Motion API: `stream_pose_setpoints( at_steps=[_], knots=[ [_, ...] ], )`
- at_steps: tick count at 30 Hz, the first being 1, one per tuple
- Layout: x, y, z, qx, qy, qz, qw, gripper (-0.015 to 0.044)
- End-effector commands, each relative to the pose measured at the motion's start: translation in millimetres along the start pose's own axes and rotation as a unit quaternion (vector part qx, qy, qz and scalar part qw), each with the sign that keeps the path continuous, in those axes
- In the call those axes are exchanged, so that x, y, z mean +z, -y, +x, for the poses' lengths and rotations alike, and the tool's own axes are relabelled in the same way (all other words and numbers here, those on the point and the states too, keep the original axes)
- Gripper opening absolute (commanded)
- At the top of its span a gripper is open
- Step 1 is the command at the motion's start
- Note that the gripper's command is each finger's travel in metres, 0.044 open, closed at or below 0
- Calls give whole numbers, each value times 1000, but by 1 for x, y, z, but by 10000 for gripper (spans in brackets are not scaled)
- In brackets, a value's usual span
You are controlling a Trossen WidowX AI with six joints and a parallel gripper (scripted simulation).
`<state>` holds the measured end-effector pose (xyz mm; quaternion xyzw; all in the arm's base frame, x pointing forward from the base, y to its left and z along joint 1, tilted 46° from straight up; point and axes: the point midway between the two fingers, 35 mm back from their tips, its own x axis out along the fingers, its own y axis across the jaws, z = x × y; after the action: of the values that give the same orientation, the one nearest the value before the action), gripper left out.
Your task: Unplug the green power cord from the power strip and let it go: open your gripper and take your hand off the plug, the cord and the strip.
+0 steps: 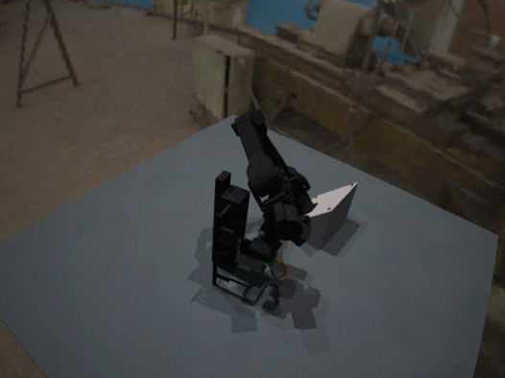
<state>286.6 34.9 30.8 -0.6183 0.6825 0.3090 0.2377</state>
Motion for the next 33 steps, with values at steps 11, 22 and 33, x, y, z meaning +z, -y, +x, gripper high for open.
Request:
stream_pose_setpoints(
  at_steps=[11,22,33],
  knots=[
    [24,1,1,1,2,2,1000,0],
    [42,-1,1,1,2,1,1000,0],
    [60,-5,2,1,2,1,1000,0]
  ],
)
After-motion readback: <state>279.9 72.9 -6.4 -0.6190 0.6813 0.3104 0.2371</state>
